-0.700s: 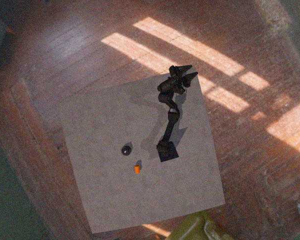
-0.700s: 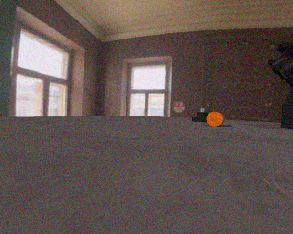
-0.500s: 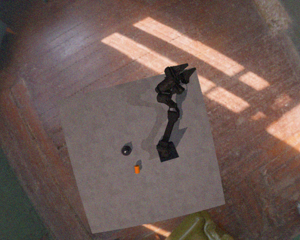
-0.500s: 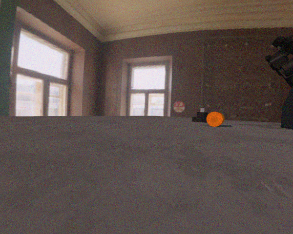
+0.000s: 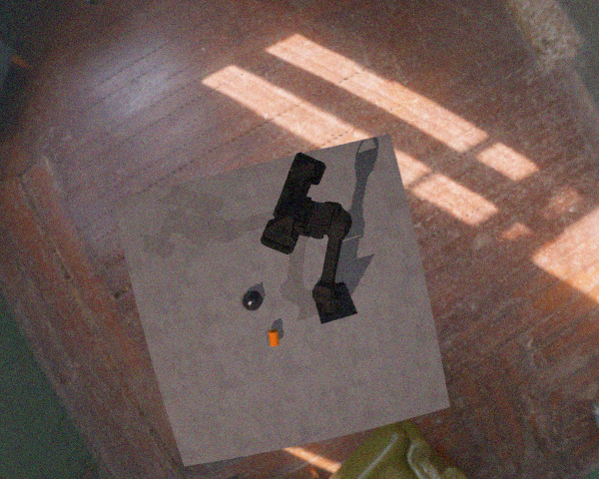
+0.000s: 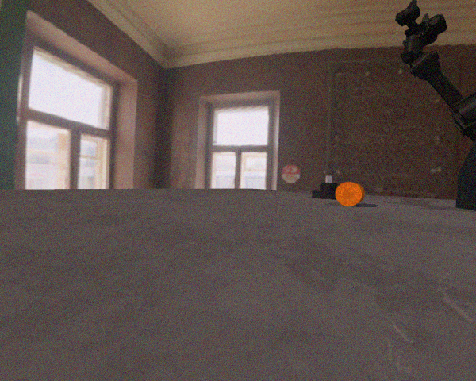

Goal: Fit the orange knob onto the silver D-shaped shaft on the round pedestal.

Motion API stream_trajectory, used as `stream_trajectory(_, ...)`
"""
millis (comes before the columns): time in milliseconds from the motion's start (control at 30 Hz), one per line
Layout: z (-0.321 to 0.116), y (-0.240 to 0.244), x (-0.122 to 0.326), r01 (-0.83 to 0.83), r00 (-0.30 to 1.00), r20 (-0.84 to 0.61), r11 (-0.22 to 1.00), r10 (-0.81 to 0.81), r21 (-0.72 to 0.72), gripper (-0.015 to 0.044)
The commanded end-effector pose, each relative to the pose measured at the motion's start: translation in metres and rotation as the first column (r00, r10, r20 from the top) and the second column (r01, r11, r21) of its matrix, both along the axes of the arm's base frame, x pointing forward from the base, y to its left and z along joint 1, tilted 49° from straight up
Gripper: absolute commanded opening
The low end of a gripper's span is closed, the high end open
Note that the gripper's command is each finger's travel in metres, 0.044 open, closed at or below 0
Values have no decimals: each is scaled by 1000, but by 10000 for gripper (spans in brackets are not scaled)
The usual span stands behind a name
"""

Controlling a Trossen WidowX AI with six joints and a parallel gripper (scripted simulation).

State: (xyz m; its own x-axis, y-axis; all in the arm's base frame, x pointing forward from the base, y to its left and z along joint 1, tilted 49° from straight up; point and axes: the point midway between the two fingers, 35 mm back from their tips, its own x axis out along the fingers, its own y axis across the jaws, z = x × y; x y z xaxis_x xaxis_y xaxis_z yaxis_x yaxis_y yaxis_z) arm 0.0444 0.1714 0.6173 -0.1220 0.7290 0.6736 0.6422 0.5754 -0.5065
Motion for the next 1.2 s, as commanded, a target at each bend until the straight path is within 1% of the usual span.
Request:
stream_trajectory(0, -23, 41, 61, 3, 968, -250, 995, -27, -96, 440)
stream_trajectory(133, -59, 78, 123, 6, 871, -481, 981, -99, -192, 440)
stream_trajectory(300, -121, 113, 195, 13, 668, -706, 952, -235, -305, 440)
stream_trajectory(433, -182, 128, 249, 40, 461, -806, 916, -372, -399, 440)
stream_trajectory(567, -250, 132, 293, 60, 227, -835, 863, -501, -502, 440)
stream_trajectory(700, -325, 128, 326, 50, -26, -798, 797, -601, -602, 440)
stream_trajectory(833, -402, 114, 346, 22, -278, -690, 714, -668, -700, 440)
stream_trajectory(1000, -499, 81, 354, -35, -559, -459, 573, -691, -819, 440)
stream_trajectory(1167, -587, 32, 340, -131, -763, -152, 381, -628, -915, 440)
